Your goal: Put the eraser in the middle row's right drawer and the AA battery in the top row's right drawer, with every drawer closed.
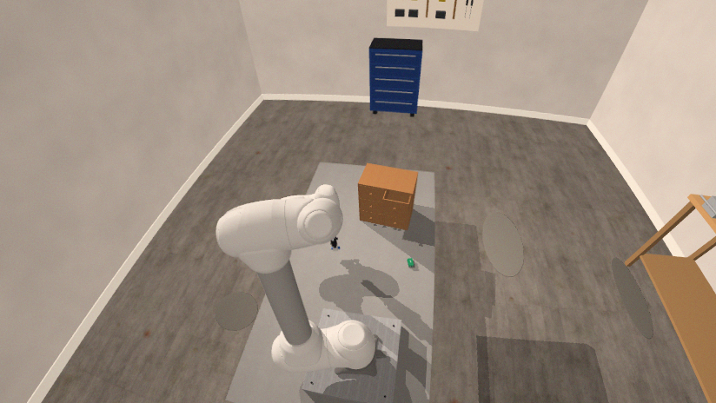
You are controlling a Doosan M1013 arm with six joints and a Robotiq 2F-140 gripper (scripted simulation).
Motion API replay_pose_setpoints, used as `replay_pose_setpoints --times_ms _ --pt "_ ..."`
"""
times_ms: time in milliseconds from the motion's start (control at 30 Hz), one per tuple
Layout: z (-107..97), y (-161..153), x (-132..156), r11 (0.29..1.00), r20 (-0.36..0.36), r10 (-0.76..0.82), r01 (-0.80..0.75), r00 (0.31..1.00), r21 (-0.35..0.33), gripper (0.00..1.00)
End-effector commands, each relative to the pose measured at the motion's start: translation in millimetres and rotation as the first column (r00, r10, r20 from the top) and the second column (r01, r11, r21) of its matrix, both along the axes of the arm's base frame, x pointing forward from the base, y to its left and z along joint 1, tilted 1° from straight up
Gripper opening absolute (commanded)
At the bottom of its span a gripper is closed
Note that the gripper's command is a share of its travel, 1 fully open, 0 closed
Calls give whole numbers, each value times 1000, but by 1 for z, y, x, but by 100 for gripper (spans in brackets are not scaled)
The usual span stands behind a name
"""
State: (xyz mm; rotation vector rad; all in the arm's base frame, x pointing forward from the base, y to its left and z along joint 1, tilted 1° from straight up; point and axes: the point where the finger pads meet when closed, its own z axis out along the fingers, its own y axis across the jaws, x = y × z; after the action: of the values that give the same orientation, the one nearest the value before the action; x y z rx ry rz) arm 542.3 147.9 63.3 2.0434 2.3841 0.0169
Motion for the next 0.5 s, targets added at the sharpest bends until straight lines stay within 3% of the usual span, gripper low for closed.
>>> replay_pose_setpoints --times_ms 0,100,300,367,400,433,467 --pt "2 0 0 1000 0 0 0 1000 0 6" --pt "2 -3 1 1000 -1 -23 23 1000 0 6" --pt "2 -38 14 952 -3 -306 306 952 2 6" --pt "2 -38 14 952 -3 -306 306 952 2 6" --pt "2 -51 17 916 -4 -401 401 916 2 6" --pt "2 -51 17 916 -4 -401 401 916 2 6" --pt "2 -66 21 865 -5 -502 502 865 3 6"
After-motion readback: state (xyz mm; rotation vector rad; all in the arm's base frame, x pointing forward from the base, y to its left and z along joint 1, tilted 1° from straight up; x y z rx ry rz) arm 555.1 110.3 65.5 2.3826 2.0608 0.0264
